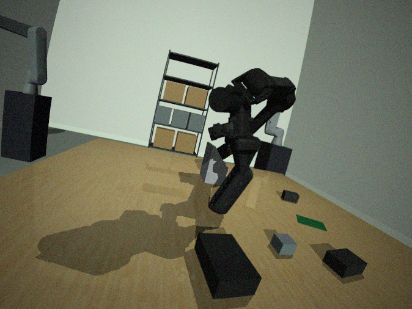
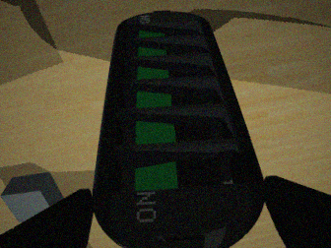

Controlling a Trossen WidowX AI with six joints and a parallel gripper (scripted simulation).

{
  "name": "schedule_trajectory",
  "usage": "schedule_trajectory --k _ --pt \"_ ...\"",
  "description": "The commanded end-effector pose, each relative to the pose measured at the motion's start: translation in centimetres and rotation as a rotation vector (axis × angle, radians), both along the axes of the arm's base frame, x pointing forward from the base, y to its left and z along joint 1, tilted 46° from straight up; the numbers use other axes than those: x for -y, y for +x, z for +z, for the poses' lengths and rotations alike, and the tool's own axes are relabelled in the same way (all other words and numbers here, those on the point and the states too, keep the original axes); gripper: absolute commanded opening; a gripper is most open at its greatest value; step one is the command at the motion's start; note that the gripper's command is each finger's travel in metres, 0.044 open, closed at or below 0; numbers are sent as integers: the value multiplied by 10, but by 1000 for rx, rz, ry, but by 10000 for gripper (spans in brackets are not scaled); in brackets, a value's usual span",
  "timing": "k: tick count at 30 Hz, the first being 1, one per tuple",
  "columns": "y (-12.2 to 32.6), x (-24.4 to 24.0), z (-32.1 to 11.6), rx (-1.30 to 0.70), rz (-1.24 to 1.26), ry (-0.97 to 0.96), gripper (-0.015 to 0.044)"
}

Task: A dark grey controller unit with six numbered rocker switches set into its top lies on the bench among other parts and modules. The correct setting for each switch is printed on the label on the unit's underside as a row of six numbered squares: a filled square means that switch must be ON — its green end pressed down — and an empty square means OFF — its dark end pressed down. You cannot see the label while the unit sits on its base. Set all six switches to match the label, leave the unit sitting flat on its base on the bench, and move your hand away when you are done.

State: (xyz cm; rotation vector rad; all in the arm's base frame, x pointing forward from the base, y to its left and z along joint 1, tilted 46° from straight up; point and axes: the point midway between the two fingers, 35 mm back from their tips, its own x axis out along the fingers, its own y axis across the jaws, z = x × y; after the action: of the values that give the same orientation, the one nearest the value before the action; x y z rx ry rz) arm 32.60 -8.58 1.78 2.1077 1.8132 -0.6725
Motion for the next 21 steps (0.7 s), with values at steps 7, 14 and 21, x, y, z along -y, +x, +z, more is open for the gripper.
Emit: schedule_trajectory --k 7,14,21 --pt "-1 8 -9 6 3 9 337" --pt "-2 12 -12 4 4 -5 337" --pt "-3 16 -15 1 5 -21 337"
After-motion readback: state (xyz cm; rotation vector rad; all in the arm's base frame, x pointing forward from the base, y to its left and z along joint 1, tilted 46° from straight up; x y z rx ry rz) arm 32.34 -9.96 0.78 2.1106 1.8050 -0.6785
